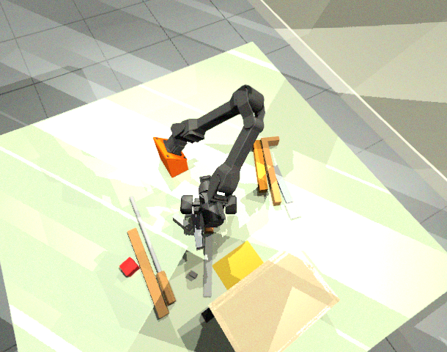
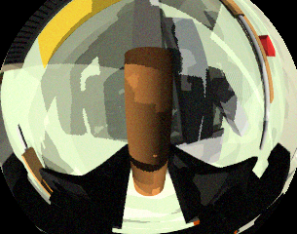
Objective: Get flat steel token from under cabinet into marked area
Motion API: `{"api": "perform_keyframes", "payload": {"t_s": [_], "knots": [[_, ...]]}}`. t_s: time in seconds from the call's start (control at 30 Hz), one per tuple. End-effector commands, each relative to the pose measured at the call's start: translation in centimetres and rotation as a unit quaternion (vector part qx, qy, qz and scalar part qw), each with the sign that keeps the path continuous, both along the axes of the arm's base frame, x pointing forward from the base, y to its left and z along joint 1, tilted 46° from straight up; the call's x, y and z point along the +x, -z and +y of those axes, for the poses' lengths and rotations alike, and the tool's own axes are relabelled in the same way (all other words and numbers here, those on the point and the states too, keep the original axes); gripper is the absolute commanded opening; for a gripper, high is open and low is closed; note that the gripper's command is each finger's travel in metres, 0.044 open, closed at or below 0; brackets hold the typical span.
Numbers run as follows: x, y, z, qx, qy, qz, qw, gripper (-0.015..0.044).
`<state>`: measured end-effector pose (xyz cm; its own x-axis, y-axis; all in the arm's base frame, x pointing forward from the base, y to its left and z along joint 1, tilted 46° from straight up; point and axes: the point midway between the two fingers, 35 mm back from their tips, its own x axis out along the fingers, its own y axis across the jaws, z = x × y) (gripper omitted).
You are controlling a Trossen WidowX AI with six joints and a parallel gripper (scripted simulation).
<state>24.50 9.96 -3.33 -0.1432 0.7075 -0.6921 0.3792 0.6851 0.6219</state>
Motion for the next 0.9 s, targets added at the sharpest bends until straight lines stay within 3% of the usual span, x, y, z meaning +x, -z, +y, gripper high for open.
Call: {"api": "perform_keyframes", "payload": {"t_s": [0.0,0.87], "knots": [[0.3,0.4,-0.5,-0.003,0.002,-0.001,1.000,0.0000],[0.8,2.4,-2.4,-0.003,0.002,-0.001,1.000,0.0000]]}}
